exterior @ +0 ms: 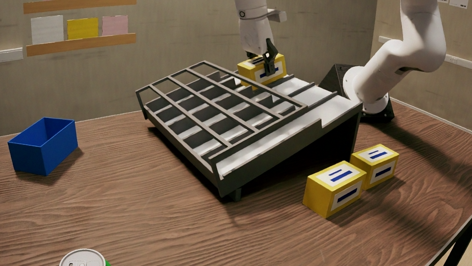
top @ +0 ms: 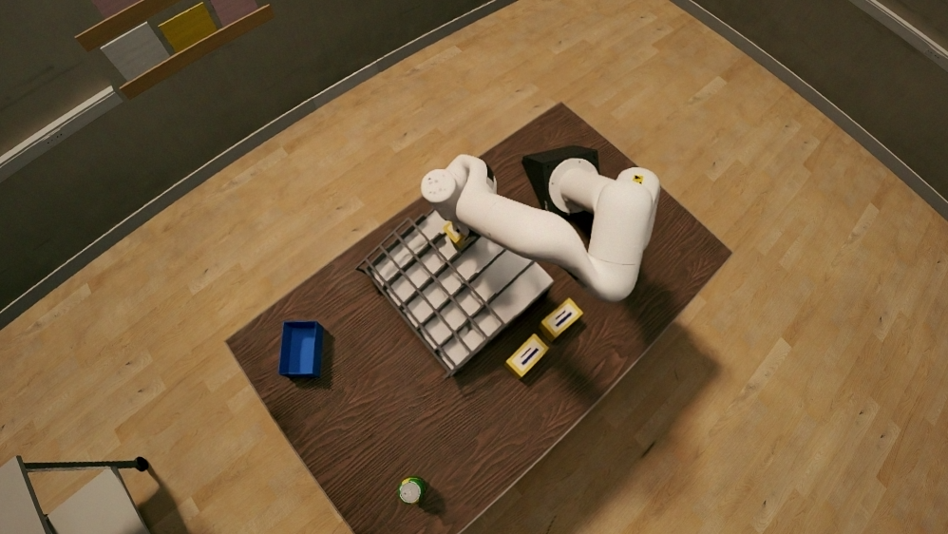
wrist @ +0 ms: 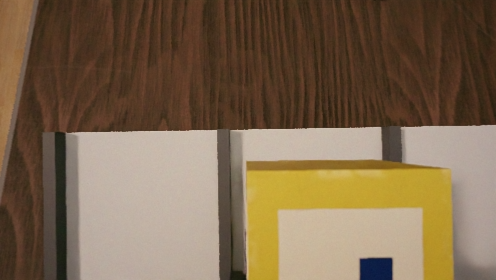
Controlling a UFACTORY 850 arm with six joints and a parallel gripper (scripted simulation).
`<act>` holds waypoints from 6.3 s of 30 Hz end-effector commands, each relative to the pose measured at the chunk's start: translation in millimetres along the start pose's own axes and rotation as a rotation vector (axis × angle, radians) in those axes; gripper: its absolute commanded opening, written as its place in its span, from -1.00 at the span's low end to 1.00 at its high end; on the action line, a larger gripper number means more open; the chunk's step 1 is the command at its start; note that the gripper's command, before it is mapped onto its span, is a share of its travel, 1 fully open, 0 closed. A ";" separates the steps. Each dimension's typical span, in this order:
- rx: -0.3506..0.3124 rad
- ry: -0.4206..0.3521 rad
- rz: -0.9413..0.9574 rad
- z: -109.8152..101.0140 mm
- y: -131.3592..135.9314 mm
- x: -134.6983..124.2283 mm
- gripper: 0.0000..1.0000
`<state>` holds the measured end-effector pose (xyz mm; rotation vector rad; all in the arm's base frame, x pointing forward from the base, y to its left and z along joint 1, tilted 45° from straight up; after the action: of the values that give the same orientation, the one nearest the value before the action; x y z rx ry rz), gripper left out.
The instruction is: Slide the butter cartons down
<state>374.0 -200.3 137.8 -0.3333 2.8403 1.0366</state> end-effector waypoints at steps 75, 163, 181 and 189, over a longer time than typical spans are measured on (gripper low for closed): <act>0.001 -0.001 0.000 6.7 -0.8 -0.4 0.50; 0.001 -0.001 0.000 6.6 -0.9 -0.4 0.65; 0.001 -0.001 0.000 6.6 -0.9 -0.4 0.68; 0.001 -0.001 0.000 6.6 -0.9 -0.4 0.68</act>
<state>374.4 -196.0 132.0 -0.3334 2.8402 1.0362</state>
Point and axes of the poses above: the point where the finger pads meet when closed, its own z axis out along the fingers, its own y axis across the jaws, x = y × z, the point moved 3 cm from there along -z, back along the fingers, and after that the axes turned 10 degrees about -z, right-handed, at the moved point
